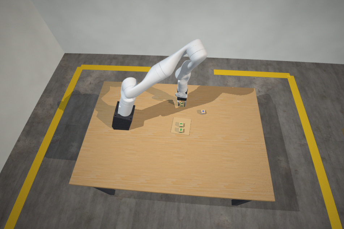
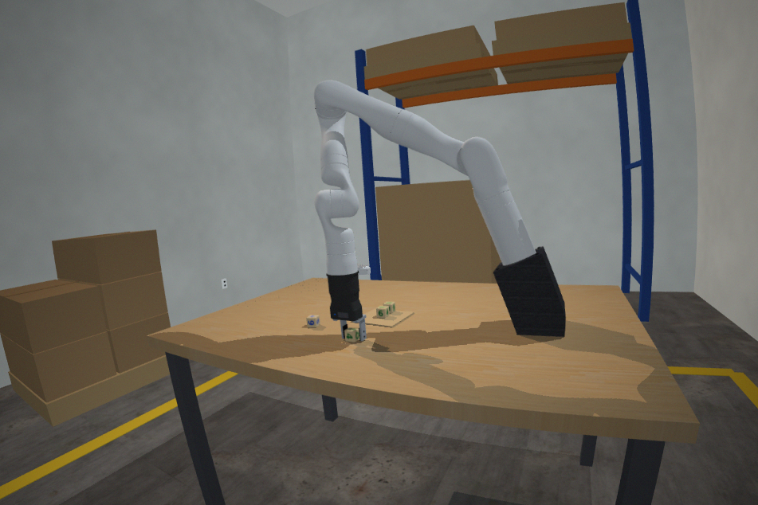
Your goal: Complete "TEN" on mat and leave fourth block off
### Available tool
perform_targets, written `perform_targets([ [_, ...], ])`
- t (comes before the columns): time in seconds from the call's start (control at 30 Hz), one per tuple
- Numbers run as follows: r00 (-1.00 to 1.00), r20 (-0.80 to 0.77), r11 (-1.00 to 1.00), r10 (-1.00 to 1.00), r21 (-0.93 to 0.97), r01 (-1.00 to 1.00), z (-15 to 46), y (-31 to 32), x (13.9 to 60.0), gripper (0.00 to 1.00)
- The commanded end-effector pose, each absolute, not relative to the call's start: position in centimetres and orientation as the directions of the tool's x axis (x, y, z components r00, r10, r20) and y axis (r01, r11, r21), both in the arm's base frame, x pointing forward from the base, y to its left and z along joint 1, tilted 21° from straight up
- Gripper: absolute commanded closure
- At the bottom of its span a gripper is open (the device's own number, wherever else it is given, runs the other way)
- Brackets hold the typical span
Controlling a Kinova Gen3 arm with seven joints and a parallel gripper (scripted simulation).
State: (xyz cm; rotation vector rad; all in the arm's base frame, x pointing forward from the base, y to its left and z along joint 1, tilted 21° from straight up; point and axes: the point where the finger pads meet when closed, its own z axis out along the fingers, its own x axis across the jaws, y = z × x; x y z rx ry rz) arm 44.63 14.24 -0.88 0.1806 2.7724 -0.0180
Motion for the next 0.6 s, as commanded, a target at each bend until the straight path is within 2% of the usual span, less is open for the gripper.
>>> perform_targets([
  [0.0, -0.924, -0.358, 0.991, 0.132, 0.016, 0.135, -0.87, 14.22, 44.89, 0.13],
  [0.5, -0.924, -0.358, 0.991, 0.132, 0.016, 0.135, -0.87, 14.22, 44.89, 0.13],
  [0.53, -0.924, -0.358, 0.991, 0.132, 0.016, 0.135, -0.87, 14.22, 44.89, 0.43],
  [0.57, -0.924, -0.358, 0.991, 0.132, 0.016, 0.135, -0.87, 14.22, 44.89, 0.43],
])
